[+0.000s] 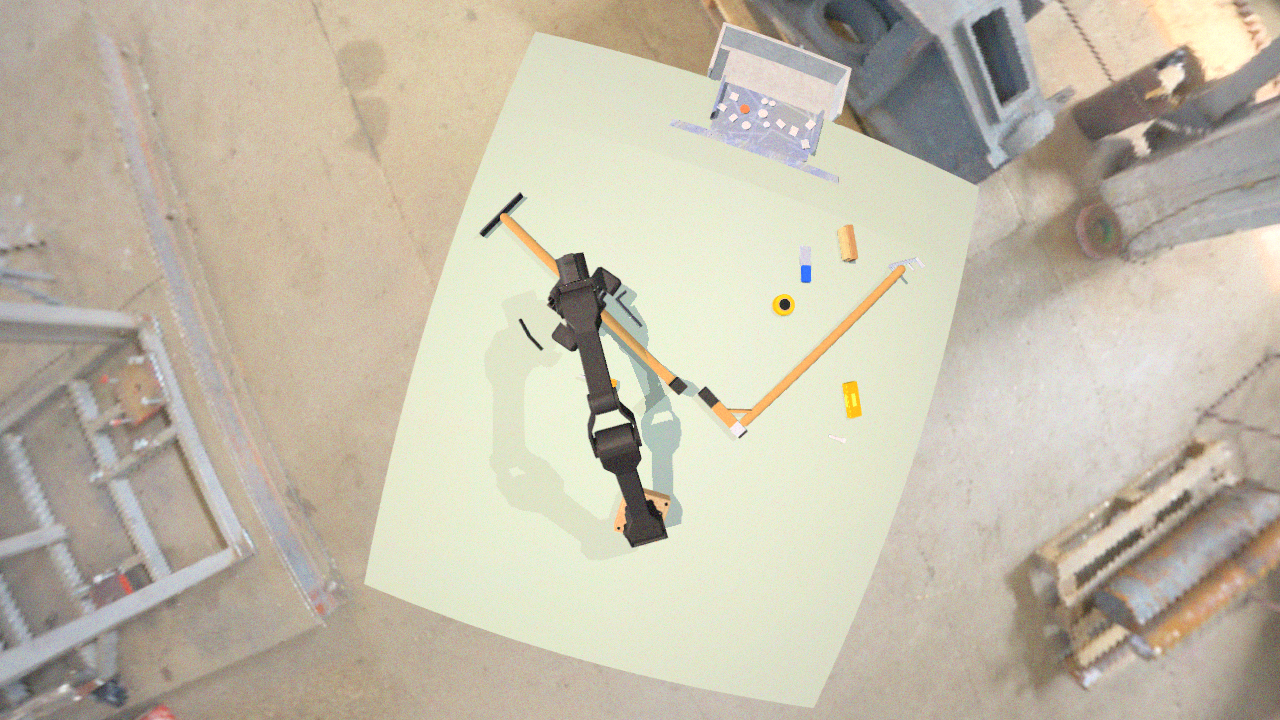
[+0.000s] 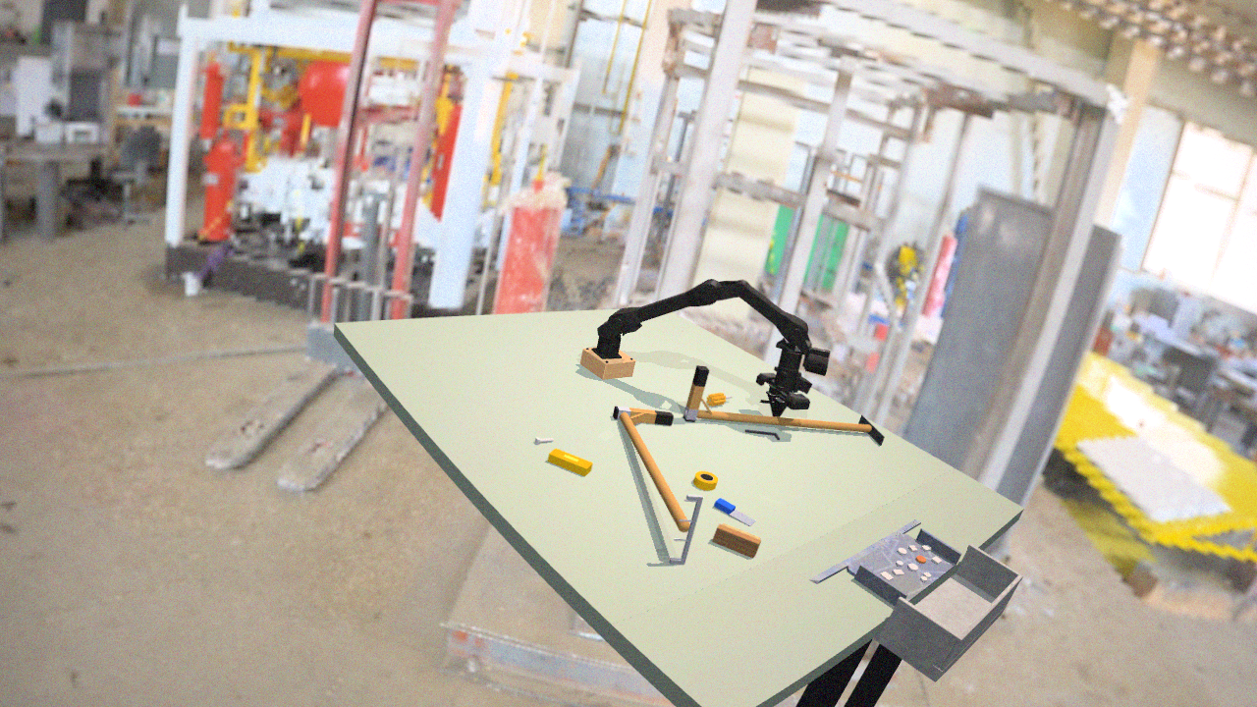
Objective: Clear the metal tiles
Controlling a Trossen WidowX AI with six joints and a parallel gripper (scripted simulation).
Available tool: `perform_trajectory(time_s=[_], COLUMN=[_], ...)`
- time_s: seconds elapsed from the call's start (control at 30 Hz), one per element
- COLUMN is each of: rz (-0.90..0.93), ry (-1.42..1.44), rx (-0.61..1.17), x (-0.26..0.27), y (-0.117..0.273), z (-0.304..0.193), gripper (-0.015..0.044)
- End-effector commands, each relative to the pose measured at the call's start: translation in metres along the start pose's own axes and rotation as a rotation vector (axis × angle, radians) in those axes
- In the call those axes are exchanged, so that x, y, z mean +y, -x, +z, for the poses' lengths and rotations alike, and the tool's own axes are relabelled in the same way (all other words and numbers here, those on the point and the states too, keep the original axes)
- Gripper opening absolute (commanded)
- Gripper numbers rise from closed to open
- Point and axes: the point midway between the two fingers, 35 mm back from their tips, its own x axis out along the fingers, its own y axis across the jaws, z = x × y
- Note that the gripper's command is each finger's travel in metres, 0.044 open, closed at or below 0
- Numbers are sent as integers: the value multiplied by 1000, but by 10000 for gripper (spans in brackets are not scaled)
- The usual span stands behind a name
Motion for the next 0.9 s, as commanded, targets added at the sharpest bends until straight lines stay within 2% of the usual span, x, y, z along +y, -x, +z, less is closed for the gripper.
perform_trajectory(time_s=[0.0,0.87], rz=[-5,-19], ry=[-1,-1], rx=[5,-4], x=[-5,-30], y=[-3,-4], z=[-2,-6], gripper=[0,0])
